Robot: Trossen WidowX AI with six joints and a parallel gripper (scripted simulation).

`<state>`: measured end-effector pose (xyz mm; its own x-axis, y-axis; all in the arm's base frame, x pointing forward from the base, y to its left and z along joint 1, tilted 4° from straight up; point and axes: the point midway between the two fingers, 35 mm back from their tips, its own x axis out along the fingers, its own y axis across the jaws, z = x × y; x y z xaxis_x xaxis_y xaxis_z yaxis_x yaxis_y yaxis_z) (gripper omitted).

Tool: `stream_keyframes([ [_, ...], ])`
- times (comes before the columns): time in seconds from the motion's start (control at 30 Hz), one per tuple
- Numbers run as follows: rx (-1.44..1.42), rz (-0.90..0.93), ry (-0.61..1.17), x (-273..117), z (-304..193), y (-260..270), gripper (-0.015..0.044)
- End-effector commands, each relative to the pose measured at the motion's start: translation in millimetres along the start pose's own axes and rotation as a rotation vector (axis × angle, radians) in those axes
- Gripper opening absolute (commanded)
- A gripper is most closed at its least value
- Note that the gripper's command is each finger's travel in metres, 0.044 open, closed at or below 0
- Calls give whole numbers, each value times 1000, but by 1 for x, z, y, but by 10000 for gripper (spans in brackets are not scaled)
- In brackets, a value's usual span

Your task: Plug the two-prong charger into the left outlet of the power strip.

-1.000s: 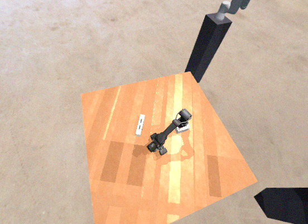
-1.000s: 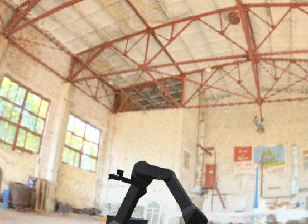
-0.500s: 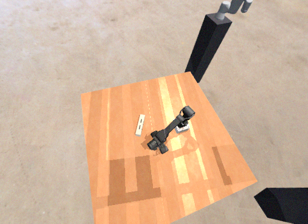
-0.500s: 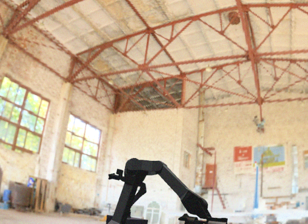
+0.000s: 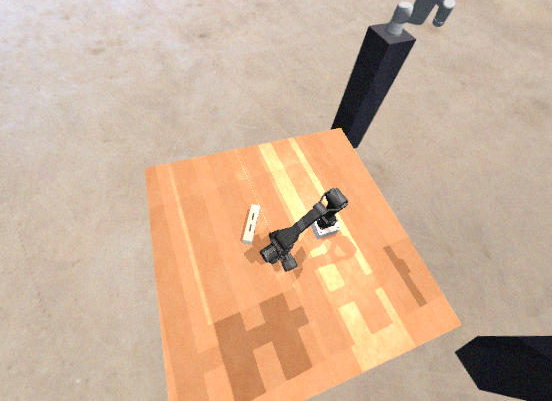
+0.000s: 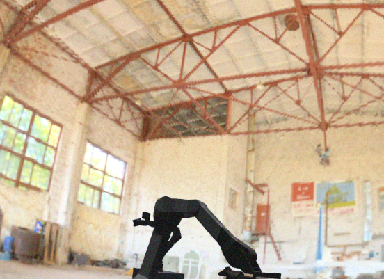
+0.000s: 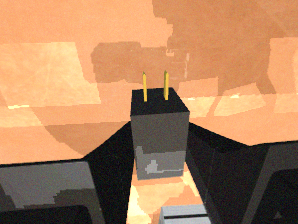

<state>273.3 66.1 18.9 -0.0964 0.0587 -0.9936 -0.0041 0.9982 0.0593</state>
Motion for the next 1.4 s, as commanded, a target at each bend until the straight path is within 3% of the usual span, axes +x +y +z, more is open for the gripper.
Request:
stream_keyframes([
  [0.0, 54, 3, 0, 4, 1, -11, 0],
  [1.37, 466, 23, 0, 33, -4, -97, 0],
])
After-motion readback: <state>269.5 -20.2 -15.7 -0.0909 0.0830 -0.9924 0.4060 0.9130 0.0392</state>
